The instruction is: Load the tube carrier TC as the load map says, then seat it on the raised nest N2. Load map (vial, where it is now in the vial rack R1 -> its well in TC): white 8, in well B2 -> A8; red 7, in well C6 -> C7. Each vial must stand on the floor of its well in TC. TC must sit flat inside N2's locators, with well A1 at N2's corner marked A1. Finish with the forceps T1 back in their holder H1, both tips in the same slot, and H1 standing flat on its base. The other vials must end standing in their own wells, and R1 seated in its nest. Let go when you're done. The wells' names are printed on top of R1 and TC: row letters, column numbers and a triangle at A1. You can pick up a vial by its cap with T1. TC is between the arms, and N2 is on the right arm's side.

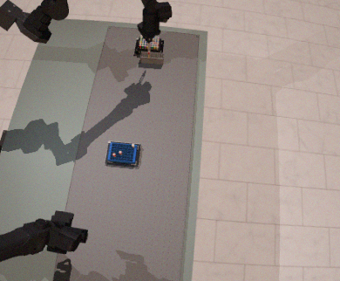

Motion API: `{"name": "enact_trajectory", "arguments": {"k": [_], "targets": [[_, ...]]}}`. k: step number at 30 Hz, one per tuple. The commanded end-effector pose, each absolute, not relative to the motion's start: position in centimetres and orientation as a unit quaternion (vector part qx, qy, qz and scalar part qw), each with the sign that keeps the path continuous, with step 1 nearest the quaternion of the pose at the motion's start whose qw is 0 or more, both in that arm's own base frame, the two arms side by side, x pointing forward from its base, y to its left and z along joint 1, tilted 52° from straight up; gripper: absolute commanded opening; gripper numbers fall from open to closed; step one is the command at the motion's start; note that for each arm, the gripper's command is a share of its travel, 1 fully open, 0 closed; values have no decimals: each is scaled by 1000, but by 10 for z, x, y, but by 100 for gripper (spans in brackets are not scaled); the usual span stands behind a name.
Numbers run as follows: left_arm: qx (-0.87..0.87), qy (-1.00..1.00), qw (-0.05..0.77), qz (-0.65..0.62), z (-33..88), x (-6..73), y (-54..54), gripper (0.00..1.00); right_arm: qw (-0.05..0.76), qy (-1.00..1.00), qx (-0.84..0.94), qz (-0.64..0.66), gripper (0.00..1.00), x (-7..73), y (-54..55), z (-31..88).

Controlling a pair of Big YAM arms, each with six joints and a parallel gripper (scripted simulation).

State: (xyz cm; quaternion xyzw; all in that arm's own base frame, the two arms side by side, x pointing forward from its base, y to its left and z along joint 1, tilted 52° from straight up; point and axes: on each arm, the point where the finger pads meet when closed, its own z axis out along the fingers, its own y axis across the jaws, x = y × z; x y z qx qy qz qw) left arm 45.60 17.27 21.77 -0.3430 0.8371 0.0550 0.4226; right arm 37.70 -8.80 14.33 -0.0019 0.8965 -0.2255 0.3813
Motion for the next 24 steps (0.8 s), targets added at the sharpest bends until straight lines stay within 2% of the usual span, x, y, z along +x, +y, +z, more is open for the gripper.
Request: {"name": "enact_trajectory", "arguments": {"k": [1,24], "targets": [[-343,831,436,49,225,457,162,9,382,896,-9,-228,100,379,-87,148],[-344,837,423,50,198,465,135,9,382,896,-9,-228,100,379,-87,148]]}}
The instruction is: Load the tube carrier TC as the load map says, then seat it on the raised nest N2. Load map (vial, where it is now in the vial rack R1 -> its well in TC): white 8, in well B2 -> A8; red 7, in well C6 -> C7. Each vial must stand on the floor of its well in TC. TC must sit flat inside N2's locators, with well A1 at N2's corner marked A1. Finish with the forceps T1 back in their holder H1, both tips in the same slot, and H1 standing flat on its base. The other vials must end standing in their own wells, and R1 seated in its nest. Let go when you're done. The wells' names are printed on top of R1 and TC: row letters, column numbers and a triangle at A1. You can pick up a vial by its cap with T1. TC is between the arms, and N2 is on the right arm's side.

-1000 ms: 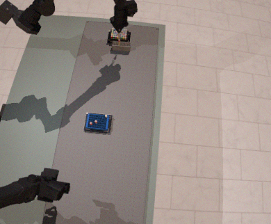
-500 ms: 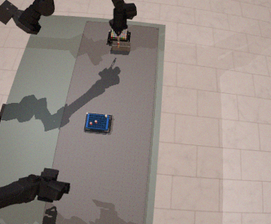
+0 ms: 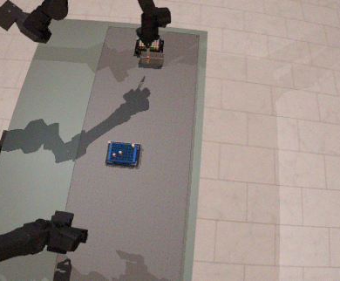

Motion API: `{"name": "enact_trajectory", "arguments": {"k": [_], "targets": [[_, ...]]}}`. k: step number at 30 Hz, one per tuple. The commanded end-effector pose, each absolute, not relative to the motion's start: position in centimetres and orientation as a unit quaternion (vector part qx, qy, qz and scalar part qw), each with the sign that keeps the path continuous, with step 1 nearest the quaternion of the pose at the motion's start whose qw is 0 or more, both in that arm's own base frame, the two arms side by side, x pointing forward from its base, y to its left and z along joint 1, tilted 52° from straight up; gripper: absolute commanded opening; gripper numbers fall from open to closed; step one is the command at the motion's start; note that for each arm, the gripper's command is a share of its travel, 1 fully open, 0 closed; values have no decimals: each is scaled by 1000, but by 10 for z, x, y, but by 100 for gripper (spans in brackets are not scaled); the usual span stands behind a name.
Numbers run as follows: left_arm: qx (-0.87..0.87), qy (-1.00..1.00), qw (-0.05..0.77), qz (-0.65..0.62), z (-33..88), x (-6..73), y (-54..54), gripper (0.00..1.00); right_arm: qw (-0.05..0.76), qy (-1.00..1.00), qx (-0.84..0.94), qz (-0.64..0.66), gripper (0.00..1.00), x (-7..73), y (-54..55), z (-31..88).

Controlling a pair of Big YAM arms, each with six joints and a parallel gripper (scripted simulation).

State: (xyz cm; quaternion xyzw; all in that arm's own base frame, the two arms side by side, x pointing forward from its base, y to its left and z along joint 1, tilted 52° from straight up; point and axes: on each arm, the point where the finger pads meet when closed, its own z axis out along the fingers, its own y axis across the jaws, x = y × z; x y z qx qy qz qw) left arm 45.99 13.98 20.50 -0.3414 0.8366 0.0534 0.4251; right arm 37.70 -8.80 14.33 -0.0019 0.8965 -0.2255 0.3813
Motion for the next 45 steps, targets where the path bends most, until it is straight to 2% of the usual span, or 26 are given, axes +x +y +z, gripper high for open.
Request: {"name": "enact_trajectory", "arguments": {"k": [1,45], "targets": [[-344,838,421,51,194,464,133,9,382,896,-9,-228,100,379,-87,148],[-344,839,419,51,165,471,73,9,382,896,-9,-228,100,379,-87,148]]}}
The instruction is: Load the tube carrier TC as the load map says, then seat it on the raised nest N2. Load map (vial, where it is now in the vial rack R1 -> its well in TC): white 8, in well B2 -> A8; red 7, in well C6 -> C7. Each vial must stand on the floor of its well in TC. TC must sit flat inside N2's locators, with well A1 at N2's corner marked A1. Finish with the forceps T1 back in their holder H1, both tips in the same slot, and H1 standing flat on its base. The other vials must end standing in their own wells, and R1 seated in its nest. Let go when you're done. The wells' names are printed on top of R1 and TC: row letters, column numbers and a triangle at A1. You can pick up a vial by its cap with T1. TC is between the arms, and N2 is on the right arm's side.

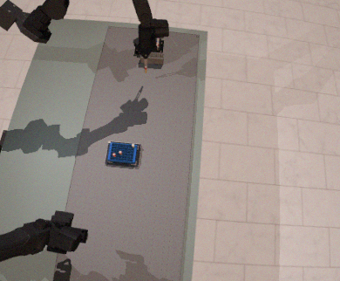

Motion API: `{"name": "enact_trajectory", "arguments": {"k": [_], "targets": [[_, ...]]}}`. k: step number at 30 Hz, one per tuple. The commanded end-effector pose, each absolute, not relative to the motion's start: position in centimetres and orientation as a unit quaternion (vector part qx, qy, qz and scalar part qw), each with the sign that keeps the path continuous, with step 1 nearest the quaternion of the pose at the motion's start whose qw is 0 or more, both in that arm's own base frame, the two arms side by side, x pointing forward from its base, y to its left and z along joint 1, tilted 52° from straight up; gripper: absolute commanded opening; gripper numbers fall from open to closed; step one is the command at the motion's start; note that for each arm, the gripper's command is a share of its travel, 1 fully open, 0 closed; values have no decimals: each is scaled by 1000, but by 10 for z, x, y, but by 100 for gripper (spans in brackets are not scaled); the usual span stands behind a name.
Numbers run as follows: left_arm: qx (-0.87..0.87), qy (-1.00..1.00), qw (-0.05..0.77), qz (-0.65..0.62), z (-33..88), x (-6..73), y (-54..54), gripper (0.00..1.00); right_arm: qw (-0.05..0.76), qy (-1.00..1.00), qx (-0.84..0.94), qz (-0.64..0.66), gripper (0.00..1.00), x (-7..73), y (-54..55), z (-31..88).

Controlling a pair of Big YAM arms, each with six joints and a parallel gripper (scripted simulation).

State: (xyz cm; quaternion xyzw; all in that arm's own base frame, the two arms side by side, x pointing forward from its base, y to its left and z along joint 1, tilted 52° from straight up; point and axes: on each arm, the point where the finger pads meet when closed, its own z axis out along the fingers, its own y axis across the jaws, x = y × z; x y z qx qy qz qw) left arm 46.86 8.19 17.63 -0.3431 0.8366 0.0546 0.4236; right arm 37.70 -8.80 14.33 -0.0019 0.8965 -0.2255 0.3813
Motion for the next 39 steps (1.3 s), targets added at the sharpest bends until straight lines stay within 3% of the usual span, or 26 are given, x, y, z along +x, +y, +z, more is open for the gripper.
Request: {"name": "enact_trajectory", "arguments": {"k": [1,39], "targets": [[-344,839,419,51,164,471,71,9,382,896,-9,-228,100,379,-87,148],[-344,838,421,51,143,479,23,9,382,896,-9,-228,100,379,-87,148]]}}
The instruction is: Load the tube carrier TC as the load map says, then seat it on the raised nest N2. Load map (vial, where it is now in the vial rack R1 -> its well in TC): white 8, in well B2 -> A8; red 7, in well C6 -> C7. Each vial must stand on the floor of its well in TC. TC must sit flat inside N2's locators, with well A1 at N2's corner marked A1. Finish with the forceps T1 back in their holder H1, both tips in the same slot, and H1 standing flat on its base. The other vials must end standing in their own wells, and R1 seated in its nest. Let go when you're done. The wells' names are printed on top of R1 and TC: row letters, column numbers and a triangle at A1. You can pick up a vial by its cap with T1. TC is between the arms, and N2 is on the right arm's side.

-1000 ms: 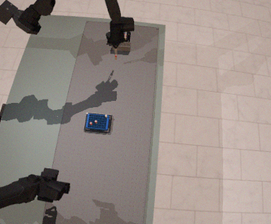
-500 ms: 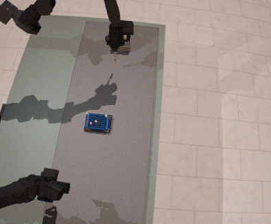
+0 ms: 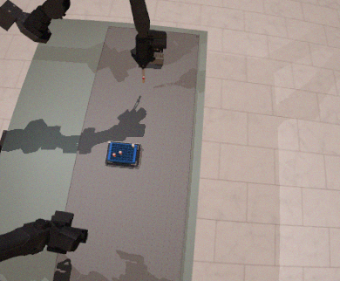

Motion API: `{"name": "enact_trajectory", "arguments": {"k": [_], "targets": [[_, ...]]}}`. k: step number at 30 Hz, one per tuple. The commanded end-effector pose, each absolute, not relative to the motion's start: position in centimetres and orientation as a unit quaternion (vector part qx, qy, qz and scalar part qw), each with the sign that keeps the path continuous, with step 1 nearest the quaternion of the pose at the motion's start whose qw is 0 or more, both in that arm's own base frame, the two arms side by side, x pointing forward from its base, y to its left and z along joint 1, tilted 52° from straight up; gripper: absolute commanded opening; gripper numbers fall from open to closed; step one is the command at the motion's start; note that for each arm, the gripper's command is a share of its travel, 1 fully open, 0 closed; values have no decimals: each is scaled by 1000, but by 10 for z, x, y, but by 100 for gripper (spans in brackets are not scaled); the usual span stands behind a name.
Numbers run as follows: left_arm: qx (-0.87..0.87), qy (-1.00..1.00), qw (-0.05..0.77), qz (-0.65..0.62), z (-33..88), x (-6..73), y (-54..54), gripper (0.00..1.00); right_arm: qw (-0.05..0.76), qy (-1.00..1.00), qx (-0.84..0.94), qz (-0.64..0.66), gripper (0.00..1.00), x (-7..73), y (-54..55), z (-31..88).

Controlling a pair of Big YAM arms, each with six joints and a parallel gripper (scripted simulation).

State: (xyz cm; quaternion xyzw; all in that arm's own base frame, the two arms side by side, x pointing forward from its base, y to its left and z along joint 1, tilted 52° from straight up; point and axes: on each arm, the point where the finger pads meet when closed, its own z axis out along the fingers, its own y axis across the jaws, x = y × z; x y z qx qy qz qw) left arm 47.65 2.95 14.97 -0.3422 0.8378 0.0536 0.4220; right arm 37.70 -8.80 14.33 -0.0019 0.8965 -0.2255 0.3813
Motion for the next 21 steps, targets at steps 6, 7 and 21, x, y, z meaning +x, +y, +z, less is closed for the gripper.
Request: {"name": "enact_trajectory", "arguments": {"k": [6,7,21], "targets": [[-344,838,421,51,139,480,14,9,382,896,-9,-228,100,379,-87,148],[-344,838,421,51,138,481,12,9,382,896,-9,-228,100,379,-87,148],[-344,835,427,48,134,487,-7,9,382,896,-9,-228,100,379,-87,148]]}}
